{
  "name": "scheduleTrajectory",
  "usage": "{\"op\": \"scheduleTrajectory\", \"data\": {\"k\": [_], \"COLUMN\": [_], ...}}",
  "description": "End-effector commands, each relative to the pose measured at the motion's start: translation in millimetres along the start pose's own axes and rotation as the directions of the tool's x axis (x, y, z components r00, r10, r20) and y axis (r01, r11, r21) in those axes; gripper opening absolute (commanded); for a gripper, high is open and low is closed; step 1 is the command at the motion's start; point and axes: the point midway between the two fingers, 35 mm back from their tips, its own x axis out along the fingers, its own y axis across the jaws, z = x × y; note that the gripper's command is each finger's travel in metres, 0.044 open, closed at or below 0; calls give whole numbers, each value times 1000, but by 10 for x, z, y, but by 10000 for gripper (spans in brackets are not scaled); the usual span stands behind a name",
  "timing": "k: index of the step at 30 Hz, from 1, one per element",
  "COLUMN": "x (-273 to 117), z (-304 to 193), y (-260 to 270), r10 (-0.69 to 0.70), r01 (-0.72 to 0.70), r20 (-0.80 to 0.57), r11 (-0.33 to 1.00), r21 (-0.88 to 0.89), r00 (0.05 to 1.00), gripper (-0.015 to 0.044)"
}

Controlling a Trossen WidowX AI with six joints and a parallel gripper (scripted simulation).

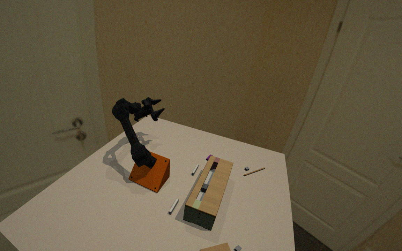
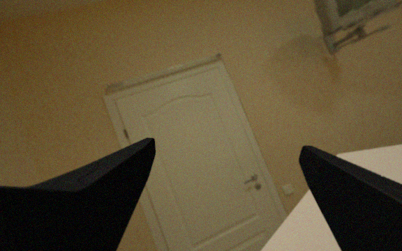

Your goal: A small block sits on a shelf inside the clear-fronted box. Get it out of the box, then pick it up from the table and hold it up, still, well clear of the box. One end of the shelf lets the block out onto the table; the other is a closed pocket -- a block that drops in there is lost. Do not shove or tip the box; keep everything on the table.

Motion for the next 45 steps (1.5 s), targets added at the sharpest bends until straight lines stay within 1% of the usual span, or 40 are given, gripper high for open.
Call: {"op": "scheduleTrajectory", "data": {"k": [1,2,5,8,10,14,17,20,23,26,29,35,40,45], "x": [29,115,583,982,1246,1728,1994,2172,2256,2254,2169,1783,1290,731], "z": [8,32,162,276,355,566,711,846,968,1081,1186,1382,1534,1676], "y": [-11,-46,-290,-584,-836,-1424,-1923,-2458,-2990,-3518,-4027,-4931,-5519,-5911], "r10": [-8,-34,-175,-300,-386,-535,-618,-672,-698,-695,-668,-548,-403,-250], "r01": [8,34,177,309,403,590,713,818,899,956,989,975,885,738], "r20": [-5,-20,-106,-188,-249,-363,-445,-525,-599,-667,-729,-835,-903,-950], "r11": [1000,999,984,951,915,806,698,569,429,277,117,-207,-462,-674], "r21": [1,2,11,17,19,51,69,83,91,96,95,82,61,33], "r00": [1000,999,979,935,888,763,648,521,394,268,149,-46,-149,-186], "gripper": [400,400,400,400,400,400,400,400,400,400,400,400,400,400]}}
